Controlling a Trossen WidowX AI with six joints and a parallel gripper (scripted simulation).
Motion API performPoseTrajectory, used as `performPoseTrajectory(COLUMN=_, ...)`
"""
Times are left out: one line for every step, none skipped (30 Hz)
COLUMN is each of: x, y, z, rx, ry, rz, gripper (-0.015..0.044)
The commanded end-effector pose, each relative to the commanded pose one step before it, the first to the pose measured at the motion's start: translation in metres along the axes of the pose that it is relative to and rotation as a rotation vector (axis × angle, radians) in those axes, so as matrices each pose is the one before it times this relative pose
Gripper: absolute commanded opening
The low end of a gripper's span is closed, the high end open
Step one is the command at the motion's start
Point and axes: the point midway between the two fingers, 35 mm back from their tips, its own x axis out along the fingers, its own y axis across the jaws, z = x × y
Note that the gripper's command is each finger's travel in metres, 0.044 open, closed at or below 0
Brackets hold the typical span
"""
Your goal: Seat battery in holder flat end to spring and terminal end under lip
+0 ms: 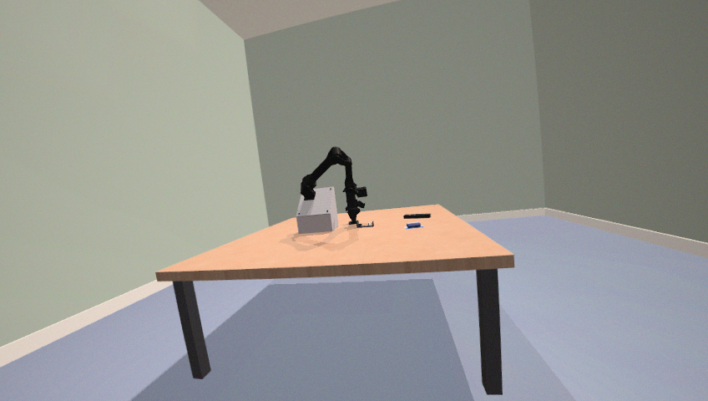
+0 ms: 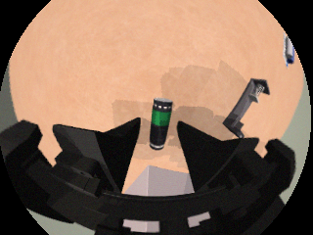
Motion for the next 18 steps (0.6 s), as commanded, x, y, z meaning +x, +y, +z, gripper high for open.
performPoseTrajectory(x=0.00466, y=-0.00019, z=-0.0024, rx=-0.0032, ry=0.0052, rz=-0.00304, gripper=0.0201)
performPoseTrajectory(x=0.0, y=0.0, z=0.0, rx=0.0, ry=0.0, rz=0.0, gripper=0.0175)
performPoseTrajectory(x=0.0, y=0.0, z=0.0, rx=0.0, ry=0.0, rz=0.0, gripper=0.0149)
performPoseTrajectory(x=0.0, y=0.0, z=0.0, rx=0.0, ry=0.0, rz=0.0, gripper=0.0123)
performPoseTrajectory(x=0.0, y=0.0, z=0.0, rx=0.0, ry=0.0, rz=0.0, gripper=0.0096)
performPoseTrajectory(x=0.0, y=0.0, z=0.0, rx=0.0, ry=0.0, rz=0.0, gripper=0.009)
performPoseTrajectory(x=0.0, y=0.0, z=0.0, rx=0.0, ry=0.0, rz=0.0, gripper=0.0083)
performPoseTrajectory(x=0.0, y=0.0, z=0.0, rx=0.0, ry=0.0, rz=0.0, gripper=0.0076)
performPoseTrajectory(x=0.0, y=0.0, z=0.0, rx=0.0, ry=0.0, rz=0.0, gripper=0.007)
performPoseTrajectory(x=0.0, y=0.0, z=0.0, rx=0.0, ry=0.0, rz=0.0, gripper=0.0065)
performPoseTrajectory(x=0.0, y=0.0, z=0.0, rx=0.0, ry=0.0, rz=0.0, gripper=0.0065)
performPoseTrajectory(x=0.0, y=0.0, z=0.0, rx=0.0, ry=0.0, rz=0.0, gripper=0.0065)
performPoseTrajectory(x=0.0, y=0.0, z=0.0, rx=0.0, ry=0.0, rz=0.0, gripper=0.0065)
performPoseTrajectory(x=0.0, y=0.0, z=0.0, rx=0.0, ry=0.0, rz=0.0, gripper=0.0065)
performPoseTrajectory(x=-0.00133, y=0.00003, z=0.00018, rx=0.0, ry=-0.00019, rz=0.00027, gripper=0.0065)
performPoseTrajectory(x=-0.00402, y=0.00008, z=0.00048, rx=0.0, ry=-0.00051, rz=0.00074, gripper=0.0065)
performPoseTrajectory(x=-0.00676, y=0.00012, z=0.00063, rx=0.0, ry=-0.00068, rz=0.001, gripper=0.0065)
performPoseTrajectory(x=-0.00846, y=0.00013, z=0.00048, rx=0.0001, ry=-0.00055, rz=0.00083, gripper=0.0065)
